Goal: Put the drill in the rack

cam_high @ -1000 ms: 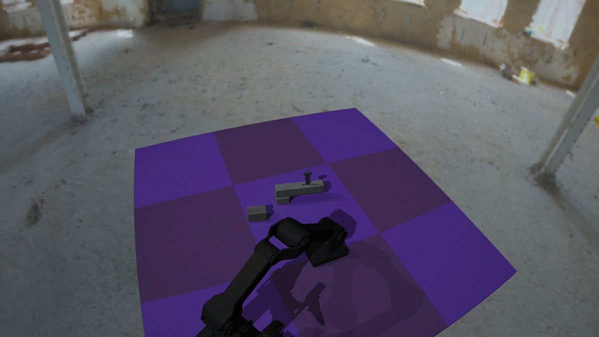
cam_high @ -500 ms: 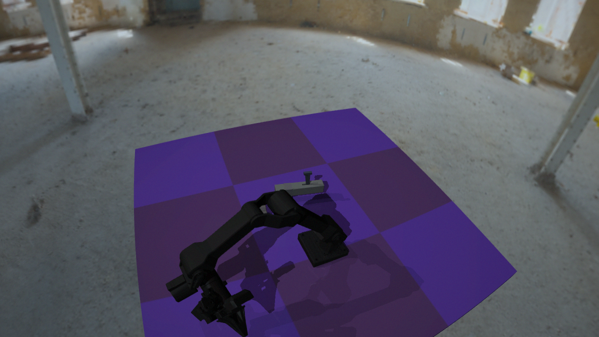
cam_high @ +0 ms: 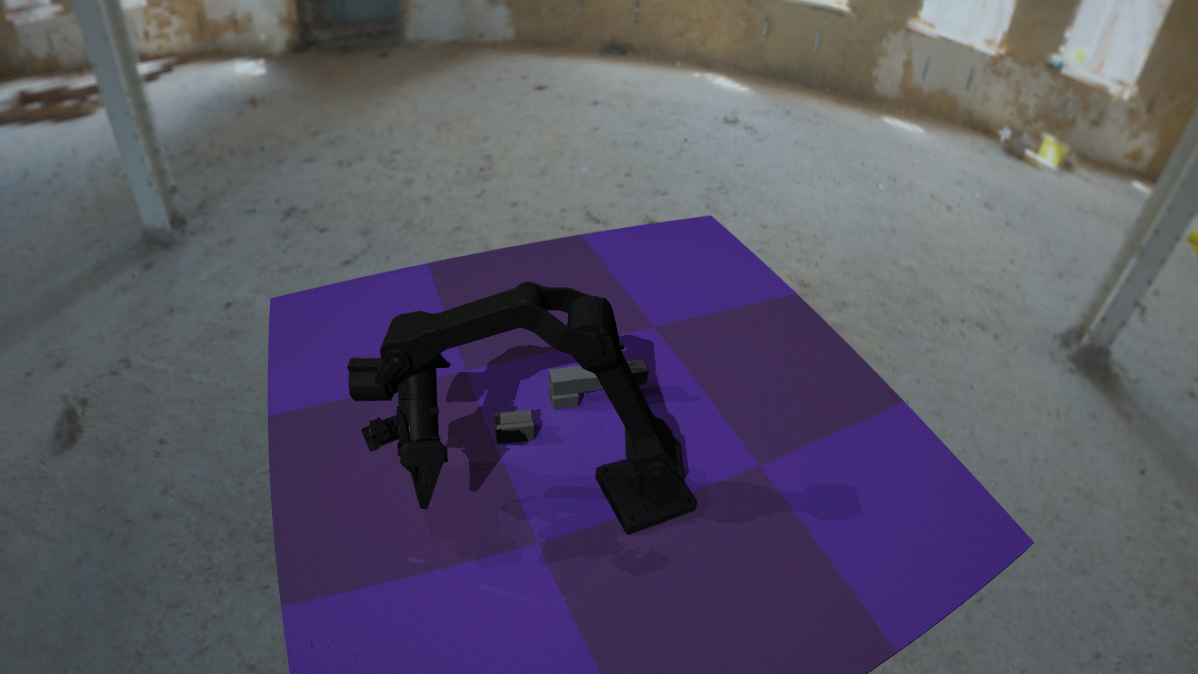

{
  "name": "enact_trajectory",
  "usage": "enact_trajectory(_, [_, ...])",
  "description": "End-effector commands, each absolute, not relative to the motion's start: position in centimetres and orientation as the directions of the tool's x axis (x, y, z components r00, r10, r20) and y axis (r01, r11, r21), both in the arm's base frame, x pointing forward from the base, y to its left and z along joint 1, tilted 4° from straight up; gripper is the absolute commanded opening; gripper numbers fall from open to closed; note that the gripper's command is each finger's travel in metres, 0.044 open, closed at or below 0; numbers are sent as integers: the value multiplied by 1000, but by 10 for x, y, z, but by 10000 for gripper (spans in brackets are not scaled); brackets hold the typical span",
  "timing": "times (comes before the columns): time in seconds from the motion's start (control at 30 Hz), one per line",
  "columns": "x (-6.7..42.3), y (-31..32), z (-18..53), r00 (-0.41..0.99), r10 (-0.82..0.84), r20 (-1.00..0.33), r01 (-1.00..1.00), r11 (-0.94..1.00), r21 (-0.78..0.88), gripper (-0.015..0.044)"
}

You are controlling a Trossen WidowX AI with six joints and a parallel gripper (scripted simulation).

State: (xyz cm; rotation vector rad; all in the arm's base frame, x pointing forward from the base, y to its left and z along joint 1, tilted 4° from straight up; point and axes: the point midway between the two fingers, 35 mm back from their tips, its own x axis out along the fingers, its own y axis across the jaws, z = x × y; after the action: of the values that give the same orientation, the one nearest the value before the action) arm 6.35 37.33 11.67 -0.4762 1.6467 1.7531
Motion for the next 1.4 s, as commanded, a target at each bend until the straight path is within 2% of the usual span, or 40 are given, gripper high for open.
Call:
enact_trajectory(0.0, [127,338,118,-588,284,-758,-723,236,649,0])
enact_trajectory(0.2, [205,267,123,-395,317,-862,-670,543,506,0])
enact_trajectory(0.43, [265,159,131,-181,250,-951,-435,847,305,0])
enact_trajectory(0.63, [280,54,140,-52,109,-993,-108,988,114,0])
enact_trajectory(0.8, [266,-30,149,-11,-40,-999,196,980,-41,0])
enact_trajectory(1.37, [263,-40,142,-10,-59,-998,235,970,-60,0])
